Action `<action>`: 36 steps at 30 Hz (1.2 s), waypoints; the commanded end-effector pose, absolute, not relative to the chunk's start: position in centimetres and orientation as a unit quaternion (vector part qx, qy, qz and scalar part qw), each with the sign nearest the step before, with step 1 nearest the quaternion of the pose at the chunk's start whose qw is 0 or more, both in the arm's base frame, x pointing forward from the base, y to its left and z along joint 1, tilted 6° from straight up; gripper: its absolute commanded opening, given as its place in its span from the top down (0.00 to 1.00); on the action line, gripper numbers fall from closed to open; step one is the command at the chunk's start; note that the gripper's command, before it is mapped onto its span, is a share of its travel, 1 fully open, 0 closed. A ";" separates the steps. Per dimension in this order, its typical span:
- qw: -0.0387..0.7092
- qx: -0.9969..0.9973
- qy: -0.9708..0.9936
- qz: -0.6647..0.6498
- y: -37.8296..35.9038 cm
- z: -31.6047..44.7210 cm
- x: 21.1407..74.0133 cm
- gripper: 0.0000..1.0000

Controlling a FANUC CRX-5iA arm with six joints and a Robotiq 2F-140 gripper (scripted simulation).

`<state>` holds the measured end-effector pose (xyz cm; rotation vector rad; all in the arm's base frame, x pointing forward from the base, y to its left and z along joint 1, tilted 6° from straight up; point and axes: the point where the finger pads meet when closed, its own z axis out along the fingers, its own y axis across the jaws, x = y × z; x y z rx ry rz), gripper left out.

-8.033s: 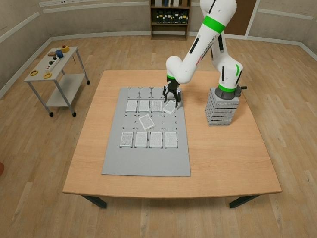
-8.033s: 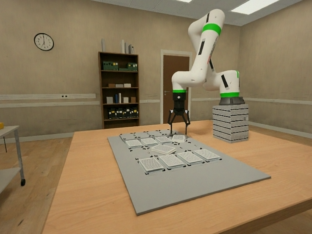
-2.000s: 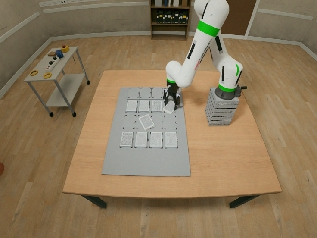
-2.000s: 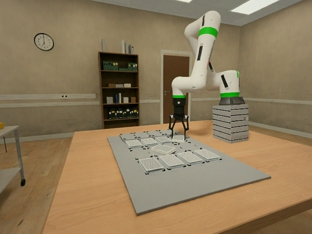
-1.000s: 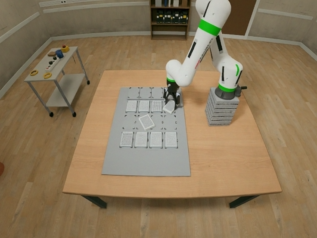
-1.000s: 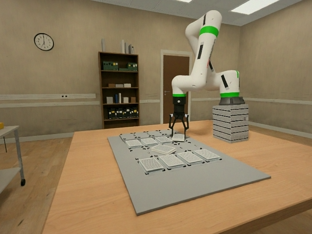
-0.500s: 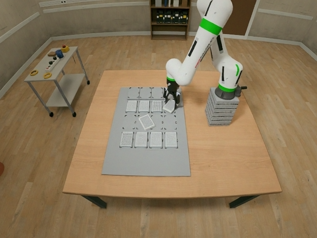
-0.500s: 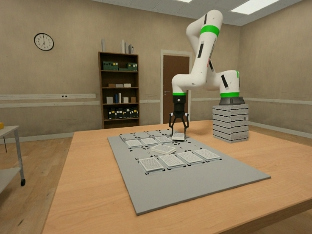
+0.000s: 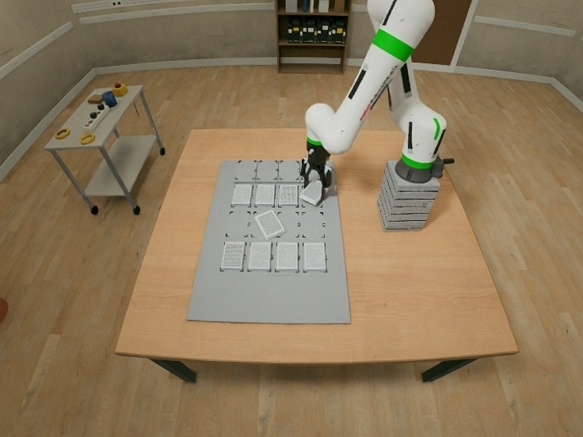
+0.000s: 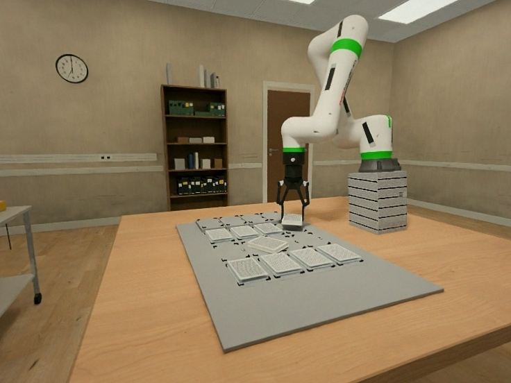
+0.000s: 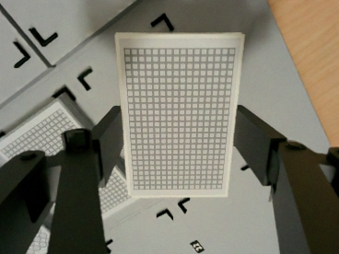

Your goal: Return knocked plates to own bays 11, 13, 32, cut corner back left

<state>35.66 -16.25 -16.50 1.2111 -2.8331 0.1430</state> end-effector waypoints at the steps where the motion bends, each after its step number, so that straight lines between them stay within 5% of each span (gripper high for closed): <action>1: 0.028 0.393 -0.918 0.047 -16.2 -16.0 35.7 0.90; 36: 0.040 0.639 -0.767 0.037 -17.0 -15.8 36.7 0.90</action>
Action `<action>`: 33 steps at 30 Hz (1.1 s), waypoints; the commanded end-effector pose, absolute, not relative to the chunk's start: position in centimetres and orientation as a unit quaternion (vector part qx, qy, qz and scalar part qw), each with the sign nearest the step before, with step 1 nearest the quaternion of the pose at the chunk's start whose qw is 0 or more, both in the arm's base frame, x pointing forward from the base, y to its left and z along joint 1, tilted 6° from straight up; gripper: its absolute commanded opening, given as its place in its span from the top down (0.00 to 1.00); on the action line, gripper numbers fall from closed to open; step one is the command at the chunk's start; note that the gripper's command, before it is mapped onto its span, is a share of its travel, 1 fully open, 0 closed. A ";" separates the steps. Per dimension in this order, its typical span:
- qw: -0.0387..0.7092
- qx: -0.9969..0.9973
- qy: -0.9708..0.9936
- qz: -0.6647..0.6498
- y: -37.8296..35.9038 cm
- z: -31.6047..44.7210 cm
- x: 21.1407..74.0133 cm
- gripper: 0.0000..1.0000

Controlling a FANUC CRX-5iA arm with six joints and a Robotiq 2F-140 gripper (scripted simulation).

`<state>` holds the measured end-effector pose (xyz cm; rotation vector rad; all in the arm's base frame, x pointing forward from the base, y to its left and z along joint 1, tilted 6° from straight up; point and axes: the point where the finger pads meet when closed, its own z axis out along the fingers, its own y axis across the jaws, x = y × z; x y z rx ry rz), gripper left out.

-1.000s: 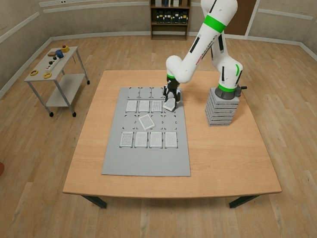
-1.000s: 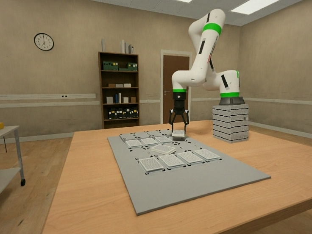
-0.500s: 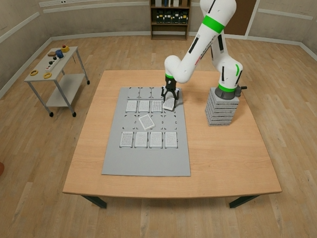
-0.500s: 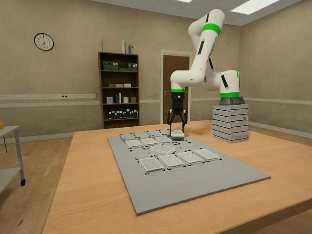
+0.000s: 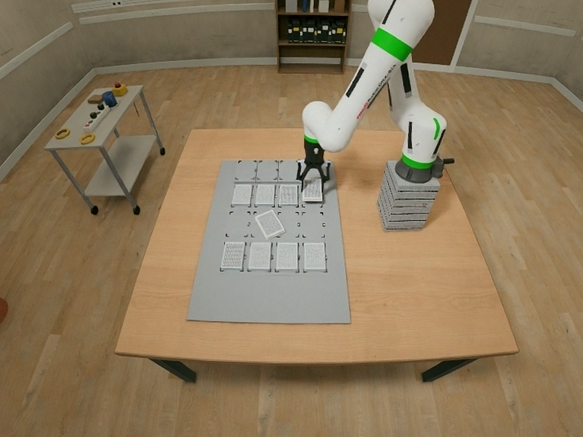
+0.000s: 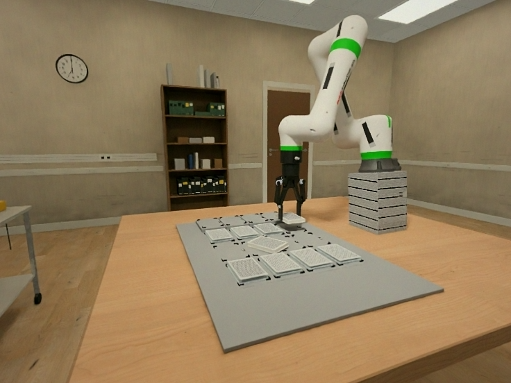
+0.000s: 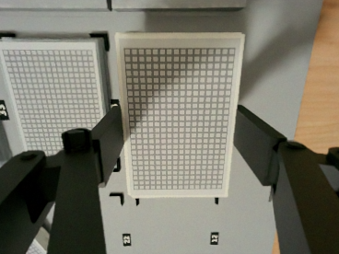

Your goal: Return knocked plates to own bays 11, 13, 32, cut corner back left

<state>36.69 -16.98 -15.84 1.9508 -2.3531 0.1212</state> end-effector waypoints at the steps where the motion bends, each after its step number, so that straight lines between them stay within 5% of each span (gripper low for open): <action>1: 0.040 0.639 -0.767 0.037 -17.0 -15.8 36.7 0.90; 33: 0.040 0.639 -0.767 0.037 -17.2 -18.3 36.6 0.90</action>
